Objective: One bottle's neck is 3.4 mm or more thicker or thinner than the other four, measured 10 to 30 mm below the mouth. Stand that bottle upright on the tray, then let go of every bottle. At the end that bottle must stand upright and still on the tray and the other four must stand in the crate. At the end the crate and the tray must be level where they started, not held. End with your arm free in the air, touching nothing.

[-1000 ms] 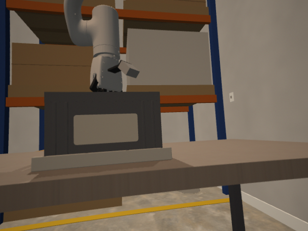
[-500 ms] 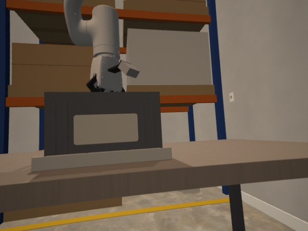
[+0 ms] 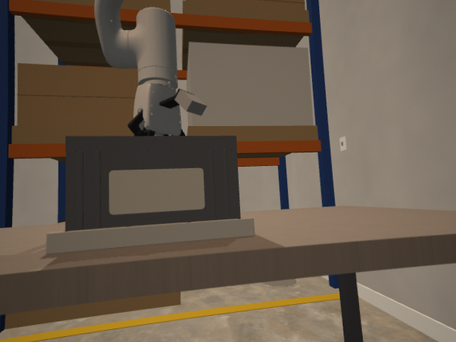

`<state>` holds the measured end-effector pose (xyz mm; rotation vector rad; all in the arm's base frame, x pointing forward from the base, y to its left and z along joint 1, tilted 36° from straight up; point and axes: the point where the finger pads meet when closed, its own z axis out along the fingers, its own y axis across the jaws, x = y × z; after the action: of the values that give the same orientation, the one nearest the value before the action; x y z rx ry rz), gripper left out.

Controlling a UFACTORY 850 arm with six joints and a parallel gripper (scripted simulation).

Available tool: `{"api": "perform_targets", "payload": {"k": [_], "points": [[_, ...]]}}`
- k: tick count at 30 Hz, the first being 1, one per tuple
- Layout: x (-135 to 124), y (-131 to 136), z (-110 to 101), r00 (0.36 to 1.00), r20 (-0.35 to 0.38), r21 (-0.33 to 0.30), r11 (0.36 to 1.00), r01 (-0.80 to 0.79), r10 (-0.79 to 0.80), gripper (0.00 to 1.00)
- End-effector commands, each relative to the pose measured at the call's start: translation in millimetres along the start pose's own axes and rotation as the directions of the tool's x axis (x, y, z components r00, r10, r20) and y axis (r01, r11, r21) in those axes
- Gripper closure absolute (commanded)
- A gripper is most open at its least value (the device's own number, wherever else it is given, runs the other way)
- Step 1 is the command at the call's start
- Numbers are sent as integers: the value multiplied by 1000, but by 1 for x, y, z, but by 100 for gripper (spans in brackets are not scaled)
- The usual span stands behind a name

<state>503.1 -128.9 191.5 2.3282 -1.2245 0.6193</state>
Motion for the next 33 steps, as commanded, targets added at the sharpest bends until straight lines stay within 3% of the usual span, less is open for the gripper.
{"api": "perform_targets", "payload": {"k": [1, 17, 33], "points": [[0, 0, 0, 1000, -1, 1, 1000, 0, 0, 35], [0, 0, -4, 1000, -1, 1, 1000, 0, 0, 35], [0, 0, -39, 1000, -1, 1, 1000, 0, 0, 35]]}}
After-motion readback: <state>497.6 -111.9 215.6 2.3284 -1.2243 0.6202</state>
